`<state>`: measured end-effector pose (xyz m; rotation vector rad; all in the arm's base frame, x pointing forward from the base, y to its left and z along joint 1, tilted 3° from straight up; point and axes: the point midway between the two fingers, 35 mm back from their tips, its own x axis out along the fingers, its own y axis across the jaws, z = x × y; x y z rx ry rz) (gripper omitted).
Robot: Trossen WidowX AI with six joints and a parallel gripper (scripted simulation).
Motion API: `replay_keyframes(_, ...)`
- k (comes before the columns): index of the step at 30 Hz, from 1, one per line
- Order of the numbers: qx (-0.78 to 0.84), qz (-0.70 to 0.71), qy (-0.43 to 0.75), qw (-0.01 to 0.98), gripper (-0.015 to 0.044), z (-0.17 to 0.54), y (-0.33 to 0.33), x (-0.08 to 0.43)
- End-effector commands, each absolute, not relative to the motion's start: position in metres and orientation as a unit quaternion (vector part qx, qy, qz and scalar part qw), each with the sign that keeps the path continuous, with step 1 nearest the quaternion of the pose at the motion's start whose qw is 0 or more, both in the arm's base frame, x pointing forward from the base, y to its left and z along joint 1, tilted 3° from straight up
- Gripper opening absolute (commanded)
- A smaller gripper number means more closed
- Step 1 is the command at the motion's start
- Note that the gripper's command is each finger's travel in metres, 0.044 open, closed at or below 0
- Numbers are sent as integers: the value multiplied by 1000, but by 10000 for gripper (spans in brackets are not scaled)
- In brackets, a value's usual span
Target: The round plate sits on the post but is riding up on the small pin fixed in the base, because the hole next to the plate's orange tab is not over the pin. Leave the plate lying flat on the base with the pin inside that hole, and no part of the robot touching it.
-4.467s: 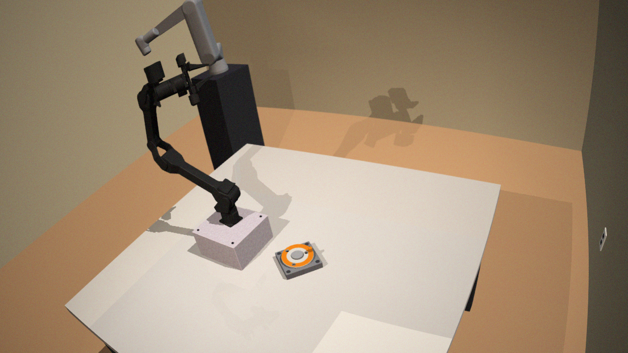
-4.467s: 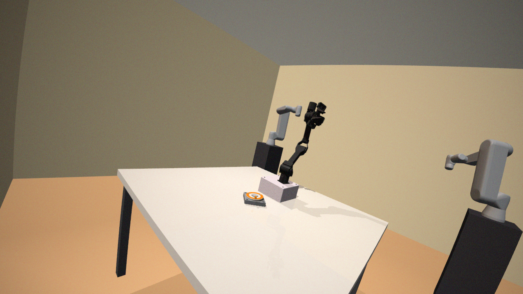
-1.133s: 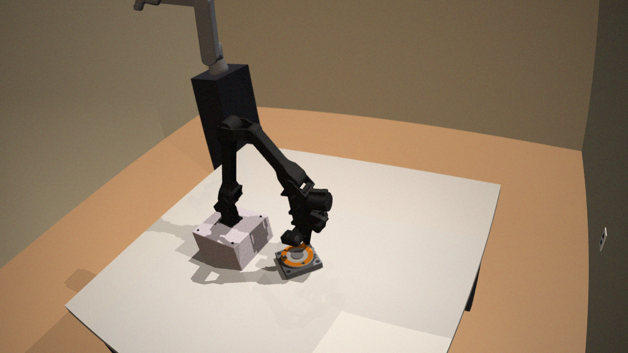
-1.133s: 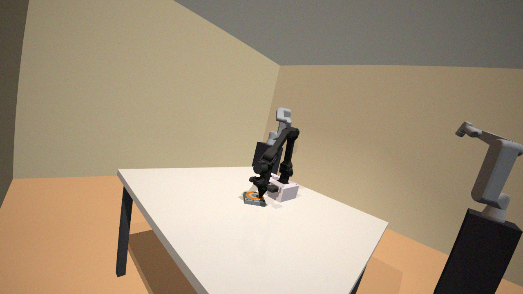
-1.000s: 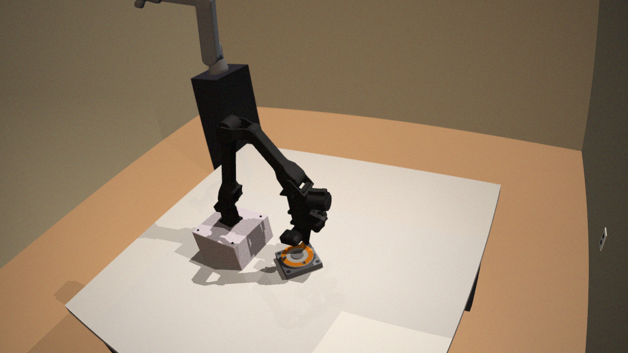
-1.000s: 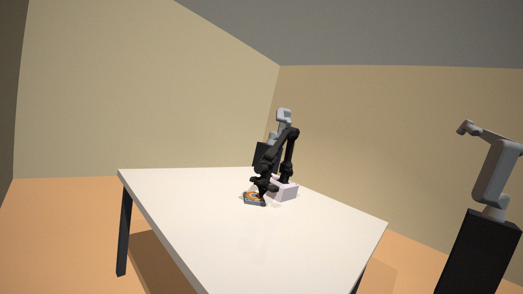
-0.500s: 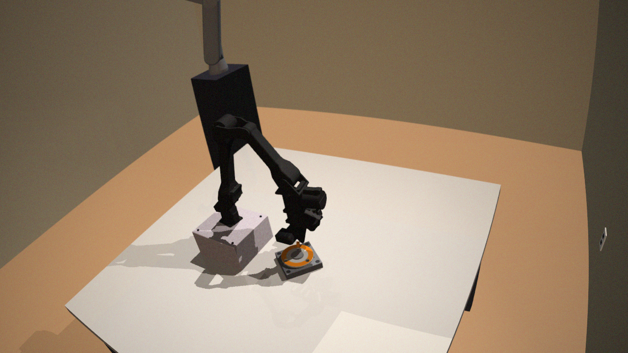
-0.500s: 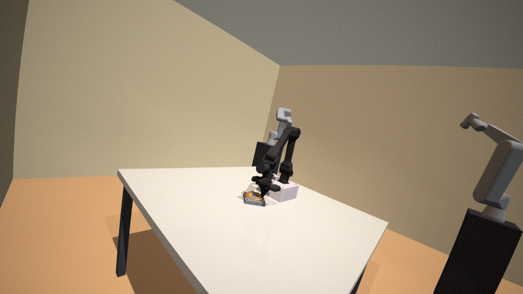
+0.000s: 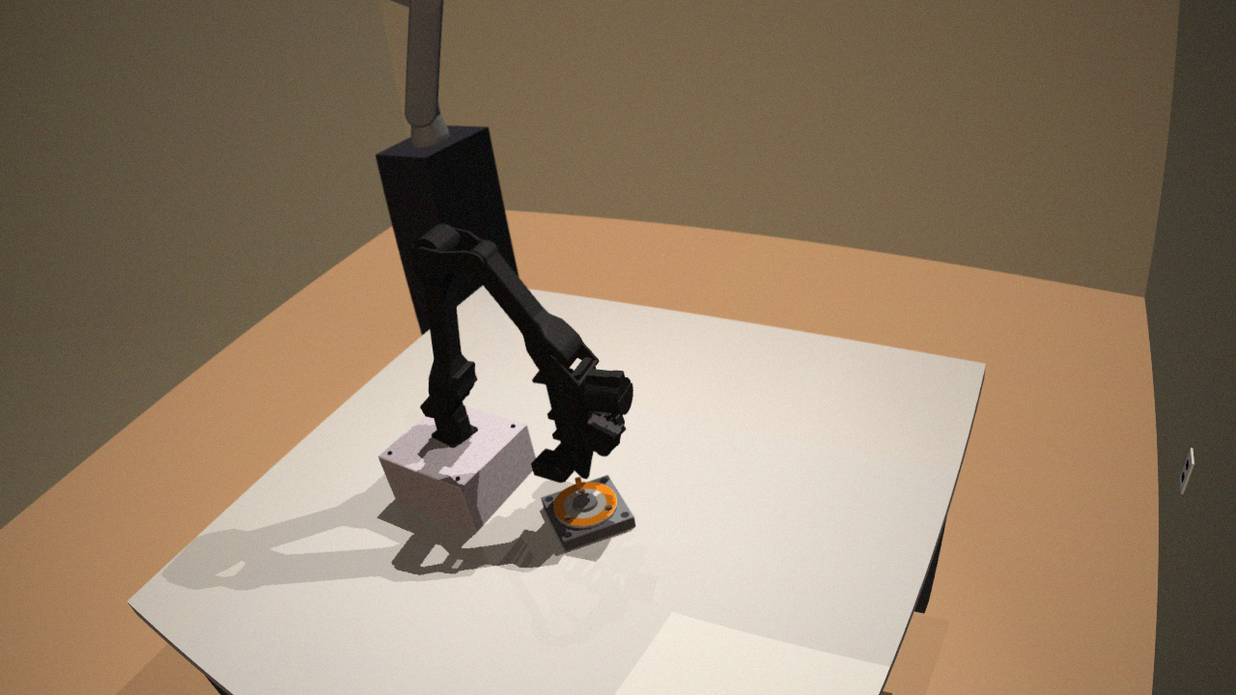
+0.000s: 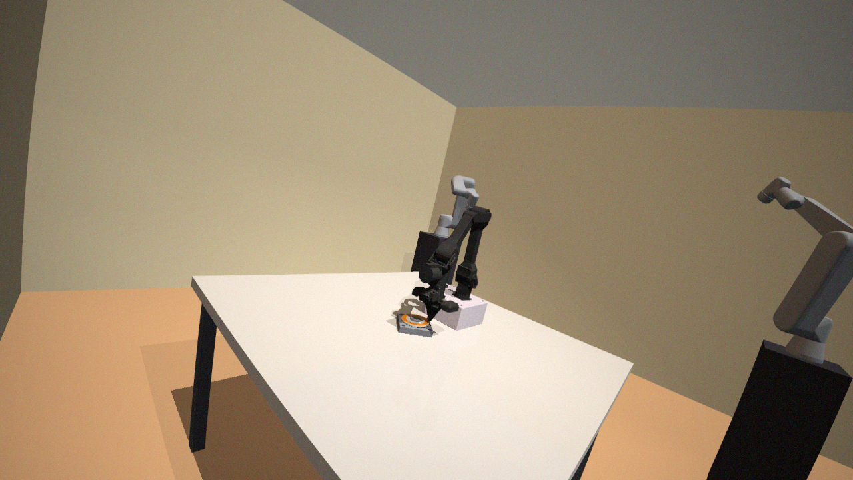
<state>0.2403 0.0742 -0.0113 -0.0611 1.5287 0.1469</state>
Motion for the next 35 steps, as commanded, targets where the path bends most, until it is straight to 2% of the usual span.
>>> replay_keyframes(1,-30,67,691,719,0,-12,72,238)
replay_keyframes(15,-30,67,691,719,0,33,69,234)
replay_keyframes(35,-28,66,692,719,0,24,70,235)
